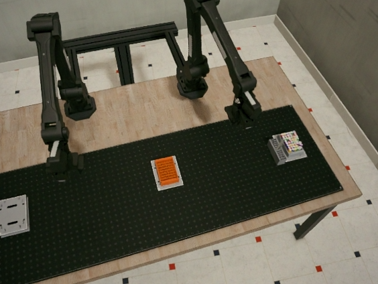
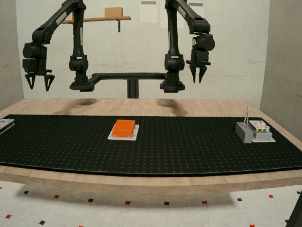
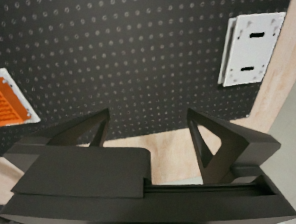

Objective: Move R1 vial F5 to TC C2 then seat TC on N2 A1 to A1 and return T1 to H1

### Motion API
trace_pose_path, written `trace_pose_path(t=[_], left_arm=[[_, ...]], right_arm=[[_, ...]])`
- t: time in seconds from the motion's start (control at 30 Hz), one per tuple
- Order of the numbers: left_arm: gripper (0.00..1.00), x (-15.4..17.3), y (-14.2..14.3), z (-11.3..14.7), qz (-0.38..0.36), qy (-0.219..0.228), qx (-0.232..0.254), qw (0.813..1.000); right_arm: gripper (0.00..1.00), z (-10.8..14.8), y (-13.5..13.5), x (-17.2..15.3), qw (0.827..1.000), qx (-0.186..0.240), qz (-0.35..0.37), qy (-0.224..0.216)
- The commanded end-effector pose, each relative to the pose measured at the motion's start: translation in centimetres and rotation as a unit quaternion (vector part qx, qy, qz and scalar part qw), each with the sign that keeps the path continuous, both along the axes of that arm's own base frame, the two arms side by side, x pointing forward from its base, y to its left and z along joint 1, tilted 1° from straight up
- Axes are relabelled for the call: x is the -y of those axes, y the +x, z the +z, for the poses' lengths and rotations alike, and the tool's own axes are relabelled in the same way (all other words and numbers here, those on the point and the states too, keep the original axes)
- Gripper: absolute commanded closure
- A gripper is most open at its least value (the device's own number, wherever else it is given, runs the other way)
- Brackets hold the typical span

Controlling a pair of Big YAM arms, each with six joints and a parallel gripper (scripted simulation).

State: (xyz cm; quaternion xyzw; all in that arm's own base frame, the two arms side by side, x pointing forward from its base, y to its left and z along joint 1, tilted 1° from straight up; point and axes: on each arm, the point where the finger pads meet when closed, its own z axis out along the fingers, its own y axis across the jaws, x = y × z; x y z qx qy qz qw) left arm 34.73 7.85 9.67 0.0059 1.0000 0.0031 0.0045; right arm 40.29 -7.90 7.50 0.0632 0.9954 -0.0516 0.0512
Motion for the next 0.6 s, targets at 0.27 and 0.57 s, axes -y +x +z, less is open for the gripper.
trace_pose_path(t=[0.27,0.57], left_arm=[[0.76,-0.4,1.2,1.2,0.006,0.005,0.018,1.0],[0.76,-0.4,1.2,1.2,0.006,0.005,0.018,1.0]], right_arm=[[0.0,3.4,-3.3,0.6,0.997,-0.027,0.065,0.043],[0.0,2.5,-5.3,-0.1,0.995,-0.048,0.07,0.048]])
